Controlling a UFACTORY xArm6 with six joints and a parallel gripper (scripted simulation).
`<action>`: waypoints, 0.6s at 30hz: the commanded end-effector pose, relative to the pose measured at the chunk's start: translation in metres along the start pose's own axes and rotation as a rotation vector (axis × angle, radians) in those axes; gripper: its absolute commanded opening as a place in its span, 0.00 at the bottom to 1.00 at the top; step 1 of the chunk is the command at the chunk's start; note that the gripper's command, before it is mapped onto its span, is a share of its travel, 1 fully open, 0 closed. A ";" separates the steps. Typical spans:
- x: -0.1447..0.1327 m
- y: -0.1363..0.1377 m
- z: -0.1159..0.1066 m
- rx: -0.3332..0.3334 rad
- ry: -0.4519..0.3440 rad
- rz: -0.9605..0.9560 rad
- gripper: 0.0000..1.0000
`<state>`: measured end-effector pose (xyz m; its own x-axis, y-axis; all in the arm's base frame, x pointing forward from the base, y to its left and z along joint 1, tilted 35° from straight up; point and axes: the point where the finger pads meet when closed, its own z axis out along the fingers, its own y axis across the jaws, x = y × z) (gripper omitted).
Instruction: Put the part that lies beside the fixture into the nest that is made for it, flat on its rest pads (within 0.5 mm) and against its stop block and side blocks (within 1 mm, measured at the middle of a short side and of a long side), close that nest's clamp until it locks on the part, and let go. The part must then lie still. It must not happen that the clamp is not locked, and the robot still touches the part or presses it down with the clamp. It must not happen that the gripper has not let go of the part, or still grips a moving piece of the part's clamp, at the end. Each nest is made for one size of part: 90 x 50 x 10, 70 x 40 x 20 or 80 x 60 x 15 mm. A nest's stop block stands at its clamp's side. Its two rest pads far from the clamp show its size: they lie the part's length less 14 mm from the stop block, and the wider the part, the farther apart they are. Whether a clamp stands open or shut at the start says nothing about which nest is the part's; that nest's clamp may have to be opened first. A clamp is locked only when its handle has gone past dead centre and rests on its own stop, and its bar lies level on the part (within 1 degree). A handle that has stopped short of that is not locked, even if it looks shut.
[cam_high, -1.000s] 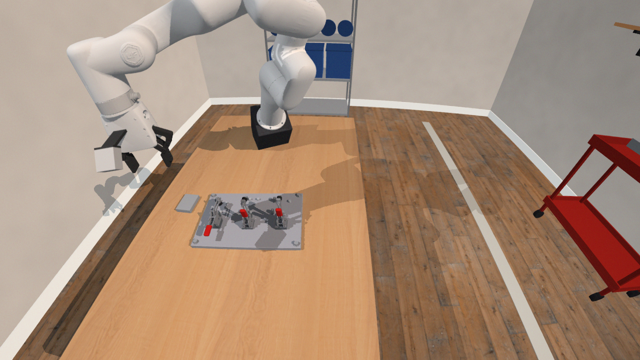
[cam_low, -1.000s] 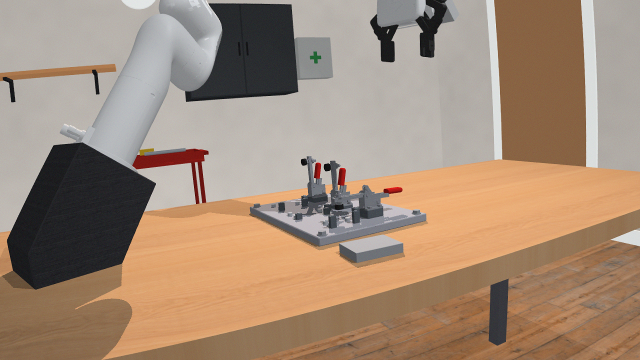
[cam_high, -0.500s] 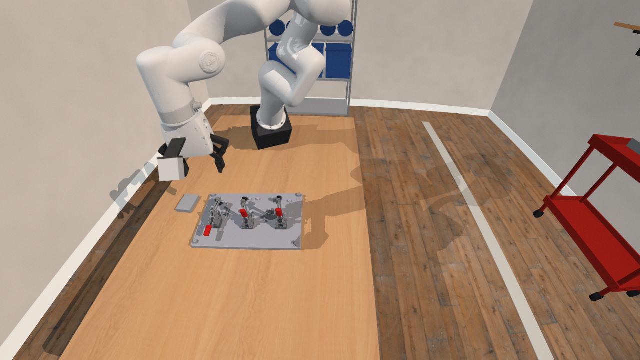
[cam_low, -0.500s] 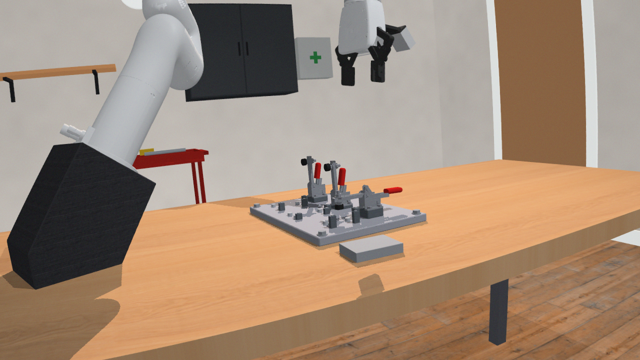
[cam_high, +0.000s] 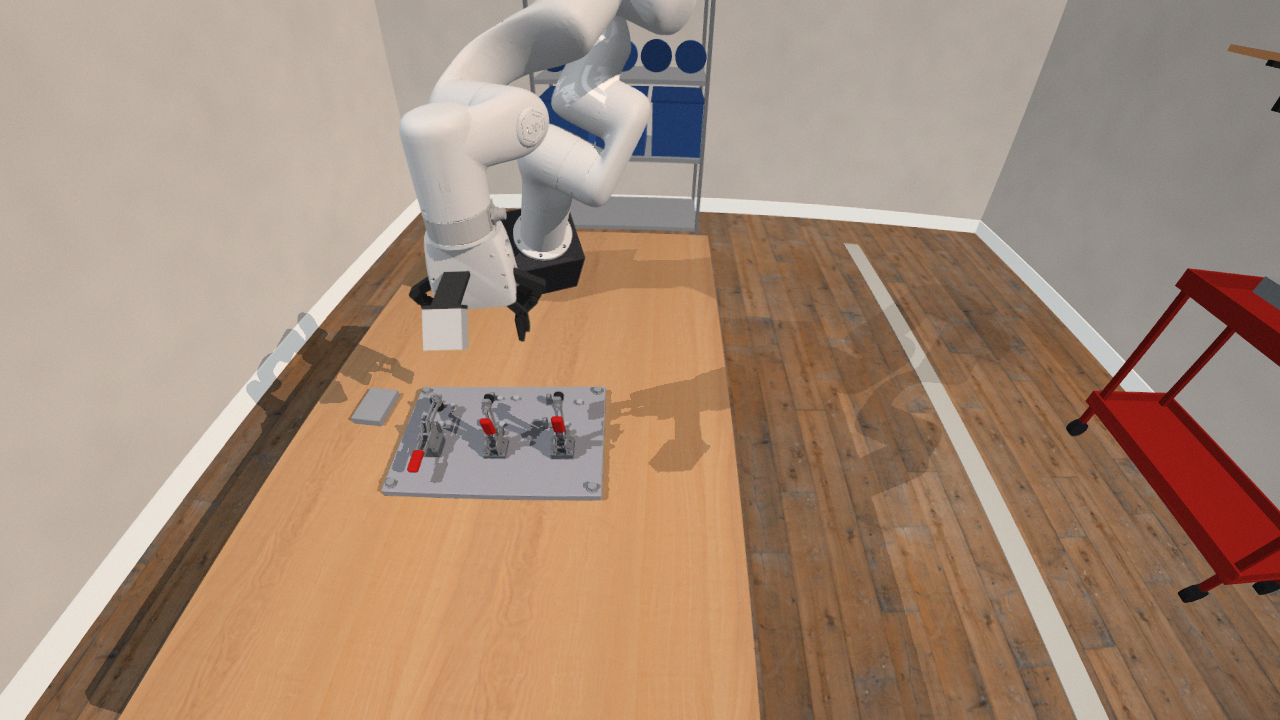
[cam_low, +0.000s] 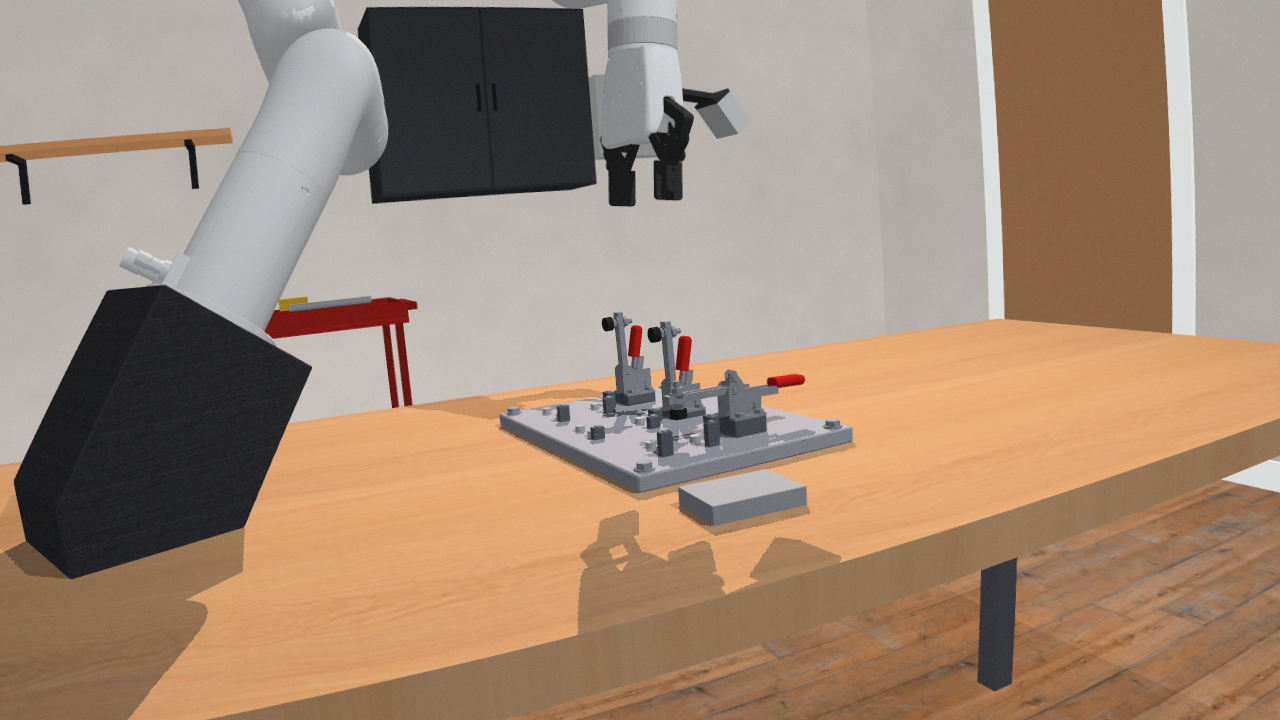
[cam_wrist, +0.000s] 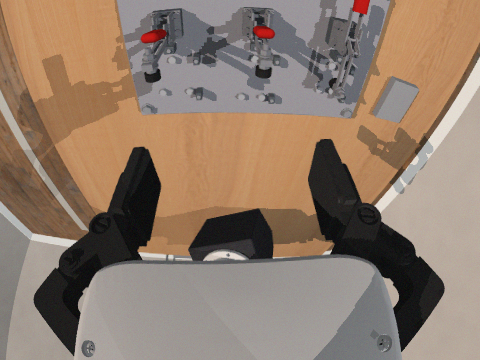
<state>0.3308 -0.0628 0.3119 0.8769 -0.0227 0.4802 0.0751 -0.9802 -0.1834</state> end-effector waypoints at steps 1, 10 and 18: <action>-0.019 -0.032 0.010 -0.027 0.024 0.023 1.00; -0.036 -0.053 0.022 -0.020 0.043 0.038 1.00; -0.061 -0.080 0.042 0.002 0.076 0.062 1.00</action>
<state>0.2979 0.0117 0.2683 0.8549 -0.0805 0.5125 0.0392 -0.9750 -0.2185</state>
